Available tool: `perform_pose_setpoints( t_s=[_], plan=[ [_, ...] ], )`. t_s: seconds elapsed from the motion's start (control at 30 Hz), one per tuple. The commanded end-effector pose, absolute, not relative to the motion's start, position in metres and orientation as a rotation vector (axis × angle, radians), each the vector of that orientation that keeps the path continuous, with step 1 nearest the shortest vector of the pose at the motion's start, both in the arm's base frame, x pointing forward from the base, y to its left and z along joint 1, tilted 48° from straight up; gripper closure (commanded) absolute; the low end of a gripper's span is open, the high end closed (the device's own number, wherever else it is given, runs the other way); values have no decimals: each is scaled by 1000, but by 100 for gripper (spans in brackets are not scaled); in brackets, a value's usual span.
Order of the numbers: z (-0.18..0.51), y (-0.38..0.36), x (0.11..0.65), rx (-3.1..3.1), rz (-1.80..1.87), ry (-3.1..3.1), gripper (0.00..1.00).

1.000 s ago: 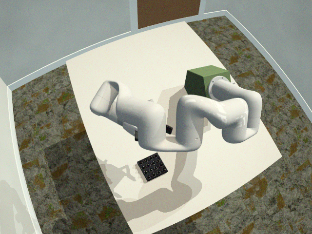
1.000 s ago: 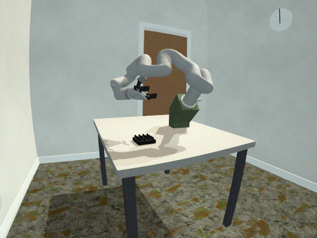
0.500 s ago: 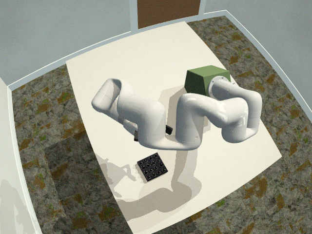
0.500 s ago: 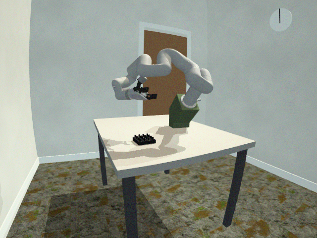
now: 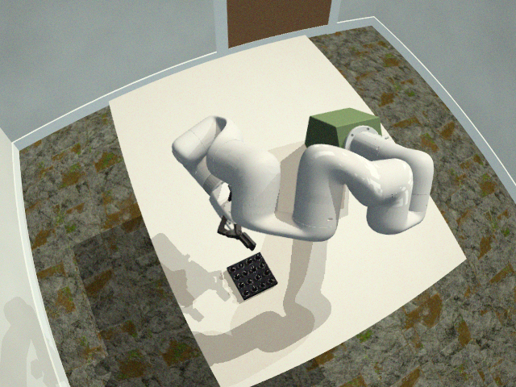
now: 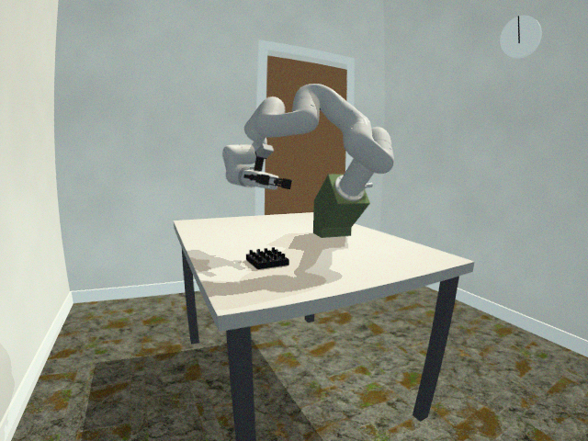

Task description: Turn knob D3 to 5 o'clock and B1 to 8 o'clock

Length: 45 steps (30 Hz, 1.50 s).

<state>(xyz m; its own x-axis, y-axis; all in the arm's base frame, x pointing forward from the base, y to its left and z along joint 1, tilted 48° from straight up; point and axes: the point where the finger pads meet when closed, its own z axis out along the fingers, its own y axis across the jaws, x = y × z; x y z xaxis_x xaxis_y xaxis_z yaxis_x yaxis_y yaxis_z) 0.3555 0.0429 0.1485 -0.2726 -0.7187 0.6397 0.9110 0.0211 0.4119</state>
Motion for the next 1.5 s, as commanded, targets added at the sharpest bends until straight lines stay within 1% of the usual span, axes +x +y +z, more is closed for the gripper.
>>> perform_pose_setpoints(
  t_s=[0.0,0.73,1.47],
  plan=[
    [143,51,360,-448,-1551,-911,0],
    [116,86,377,-1062,-1277,-741,0],
    [87,126,397,-1675,-862,-483,0]
  ],
)
